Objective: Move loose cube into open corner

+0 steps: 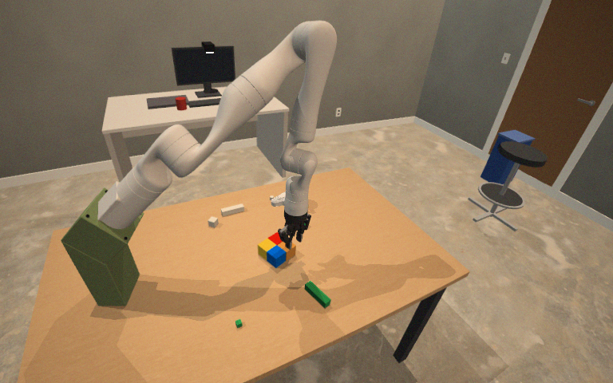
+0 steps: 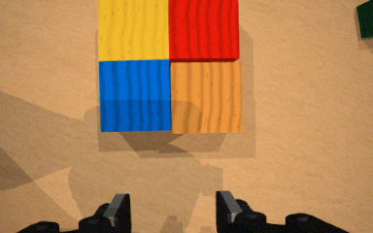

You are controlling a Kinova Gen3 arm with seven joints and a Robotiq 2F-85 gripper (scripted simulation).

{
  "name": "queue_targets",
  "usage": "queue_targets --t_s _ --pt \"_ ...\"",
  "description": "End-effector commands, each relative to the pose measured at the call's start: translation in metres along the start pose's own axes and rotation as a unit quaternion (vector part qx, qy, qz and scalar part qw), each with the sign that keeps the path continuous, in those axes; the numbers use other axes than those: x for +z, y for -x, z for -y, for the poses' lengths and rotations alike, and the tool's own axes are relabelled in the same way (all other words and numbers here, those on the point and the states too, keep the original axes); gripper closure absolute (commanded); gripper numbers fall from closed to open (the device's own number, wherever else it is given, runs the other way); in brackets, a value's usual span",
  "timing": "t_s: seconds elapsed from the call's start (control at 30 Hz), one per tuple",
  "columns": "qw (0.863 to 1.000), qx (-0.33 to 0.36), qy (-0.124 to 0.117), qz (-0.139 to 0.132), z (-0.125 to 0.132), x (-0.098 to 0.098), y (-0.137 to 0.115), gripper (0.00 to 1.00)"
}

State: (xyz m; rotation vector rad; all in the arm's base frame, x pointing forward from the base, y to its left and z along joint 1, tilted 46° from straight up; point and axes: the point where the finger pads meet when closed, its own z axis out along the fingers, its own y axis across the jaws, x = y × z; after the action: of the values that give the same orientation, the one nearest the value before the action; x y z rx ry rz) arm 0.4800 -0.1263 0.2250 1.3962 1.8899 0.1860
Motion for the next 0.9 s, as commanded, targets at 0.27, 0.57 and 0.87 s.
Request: queue_targets --t_s 0.27,0.57,0.87 --pt "1.000 0.000 0.001 0.000 0.000 0.002 0.000 0.46" --pt "1.000 0.000 0.001 -0.001 0.000 0.009 0.000 0.46" --pt "1.000 0.000 0.001 -0.001 0.000 0.024 0.000 0.46"
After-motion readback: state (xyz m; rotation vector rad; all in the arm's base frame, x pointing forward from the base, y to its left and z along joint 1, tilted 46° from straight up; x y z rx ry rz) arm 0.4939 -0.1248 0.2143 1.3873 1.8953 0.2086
